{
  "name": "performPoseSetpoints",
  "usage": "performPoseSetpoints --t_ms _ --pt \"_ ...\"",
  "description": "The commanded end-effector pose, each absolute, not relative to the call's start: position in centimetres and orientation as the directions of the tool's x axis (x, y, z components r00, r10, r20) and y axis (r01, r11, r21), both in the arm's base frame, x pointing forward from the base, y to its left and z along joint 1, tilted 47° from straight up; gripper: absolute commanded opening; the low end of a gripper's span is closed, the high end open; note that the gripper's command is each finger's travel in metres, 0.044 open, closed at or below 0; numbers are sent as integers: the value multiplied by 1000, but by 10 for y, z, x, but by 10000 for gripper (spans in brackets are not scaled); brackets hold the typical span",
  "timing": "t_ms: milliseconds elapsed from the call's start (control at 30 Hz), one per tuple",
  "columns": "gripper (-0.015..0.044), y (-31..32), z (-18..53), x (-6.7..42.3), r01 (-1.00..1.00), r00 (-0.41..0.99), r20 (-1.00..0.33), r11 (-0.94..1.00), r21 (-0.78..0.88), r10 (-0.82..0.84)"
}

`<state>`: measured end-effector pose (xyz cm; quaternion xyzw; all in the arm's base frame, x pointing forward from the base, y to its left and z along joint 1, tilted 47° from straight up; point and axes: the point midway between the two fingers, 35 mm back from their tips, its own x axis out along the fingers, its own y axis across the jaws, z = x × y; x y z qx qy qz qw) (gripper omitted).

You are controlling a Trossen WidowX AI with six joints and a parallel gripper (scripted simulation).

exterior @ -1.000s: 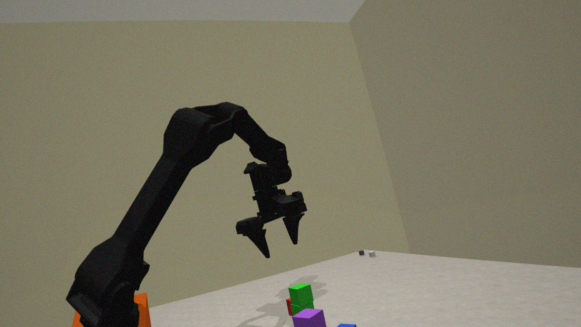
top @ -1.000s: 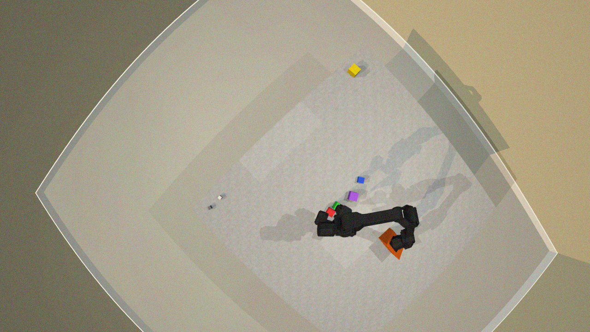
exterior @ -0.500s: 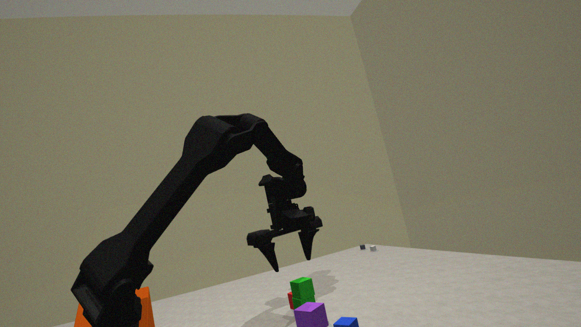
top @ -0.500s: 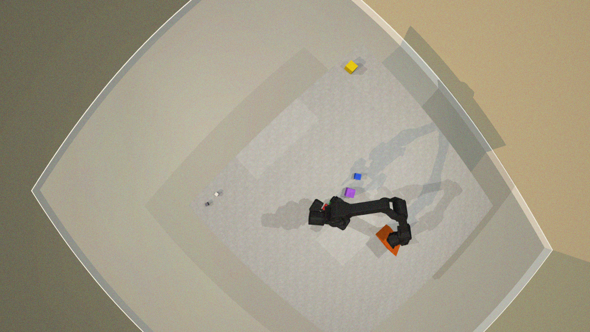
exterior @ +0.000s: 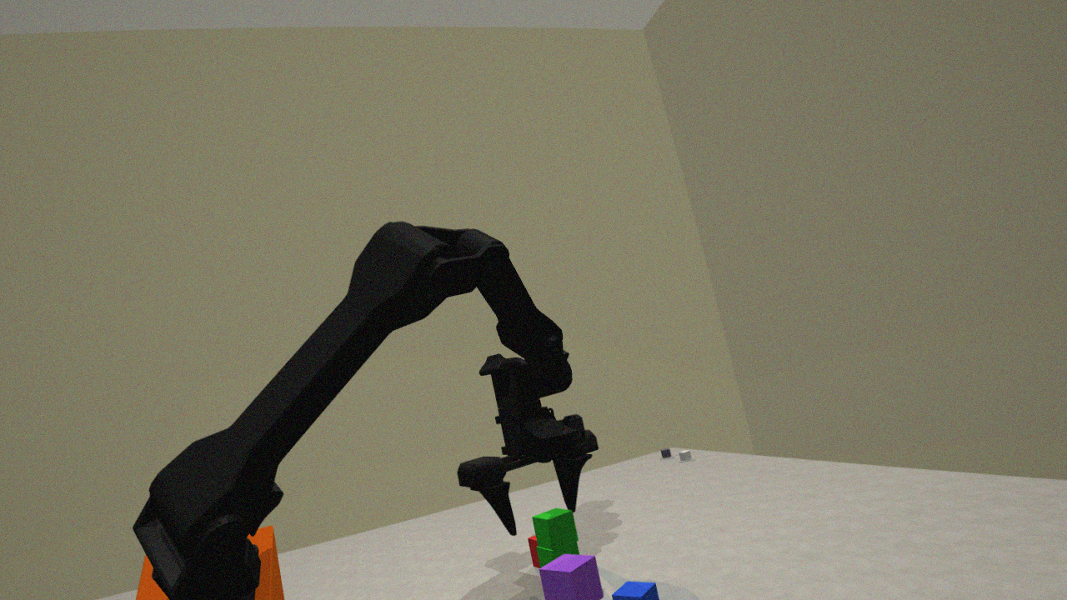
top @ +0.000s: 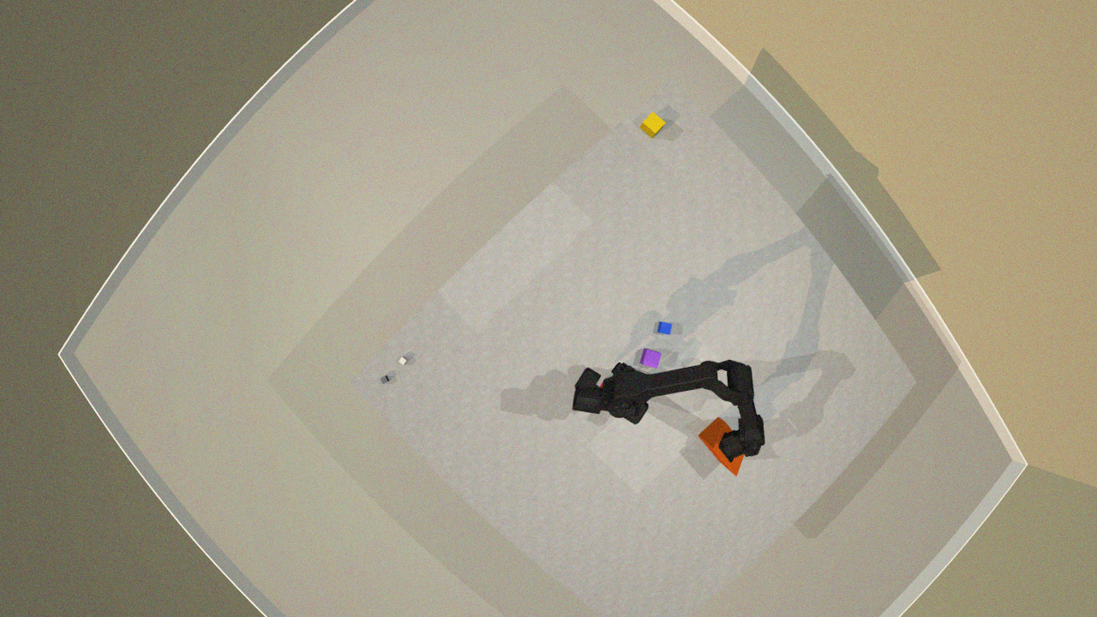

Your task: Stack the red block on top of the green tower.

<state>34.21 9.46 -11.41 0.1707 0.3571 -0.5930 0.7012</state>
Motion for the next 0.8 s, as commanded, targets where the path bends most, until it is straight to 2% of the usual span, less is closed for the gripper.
performPoseSetpoints --t_ms 0,767 --pt "440 87 -119 341 952 36 -697 237 -193 -716" --pt "440 62 -142 342 952 36 -696 236 -194 -717"
